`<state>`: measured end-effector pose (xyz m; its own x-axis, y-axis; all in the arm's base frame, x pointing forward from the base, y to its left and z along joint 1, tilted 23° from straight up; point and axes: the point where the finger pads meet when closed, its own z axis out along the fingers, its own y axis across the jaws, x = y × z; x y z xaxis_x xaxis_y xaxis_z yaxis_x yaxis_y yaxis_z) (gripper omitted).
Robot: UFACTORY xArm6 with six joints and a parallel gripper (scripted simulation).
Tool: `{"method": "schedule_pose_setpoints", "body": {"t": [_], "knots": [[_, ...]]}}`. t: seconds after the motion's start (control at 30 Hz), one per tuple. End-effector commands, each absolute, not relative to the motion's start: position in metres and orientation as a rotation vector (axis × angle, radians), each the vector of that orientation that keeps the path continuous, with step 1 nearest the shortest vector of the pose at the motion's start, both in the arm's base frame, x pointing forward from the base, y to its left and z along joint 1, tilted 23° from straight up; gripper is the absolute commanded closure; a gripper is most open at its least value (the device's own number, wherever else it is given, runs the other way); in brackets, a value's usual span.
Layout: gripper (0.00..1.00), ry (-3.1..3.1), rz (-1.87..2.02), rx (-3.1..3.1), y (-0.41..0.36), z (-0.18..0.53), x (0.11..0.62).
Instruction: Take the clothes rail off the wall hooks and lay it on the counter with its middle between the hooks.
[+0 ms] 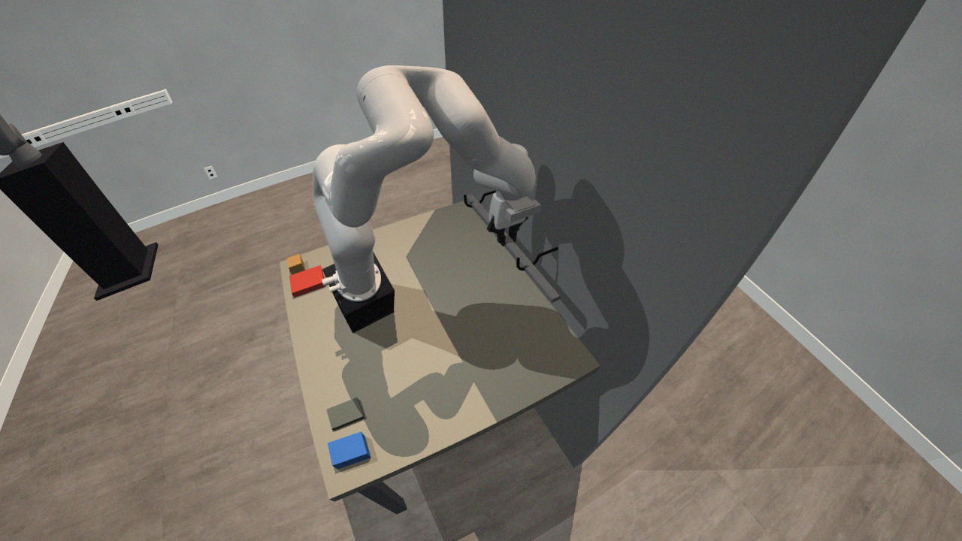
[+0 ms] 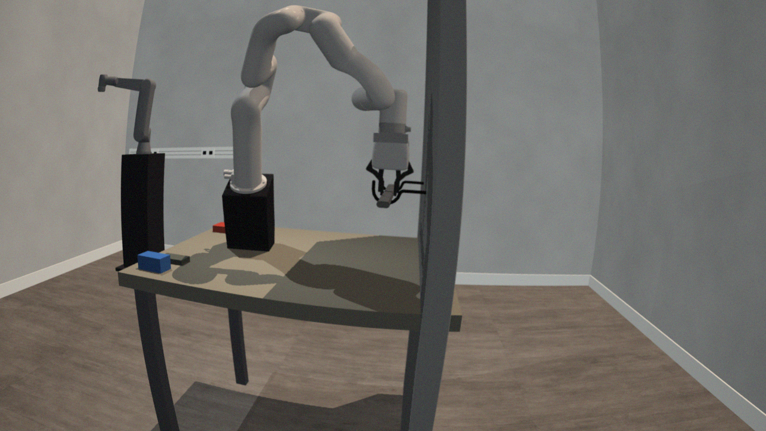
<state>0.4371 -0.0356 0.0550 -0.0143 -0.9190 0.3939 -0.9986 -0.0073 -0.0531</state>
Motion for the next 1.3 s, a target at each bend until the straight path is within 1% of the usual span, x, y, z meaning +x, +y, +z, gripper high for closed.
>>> {"method": "schedule_pose_setpoints", "body": {"t": [0.0,1.27], "knots": [[1.00,-2.025,0.474,2.018,-0.0351,0.0563,0.4386],[1.00,-2.025,0.474,2.018,-0.0320,0.0636,0.4382]]}}
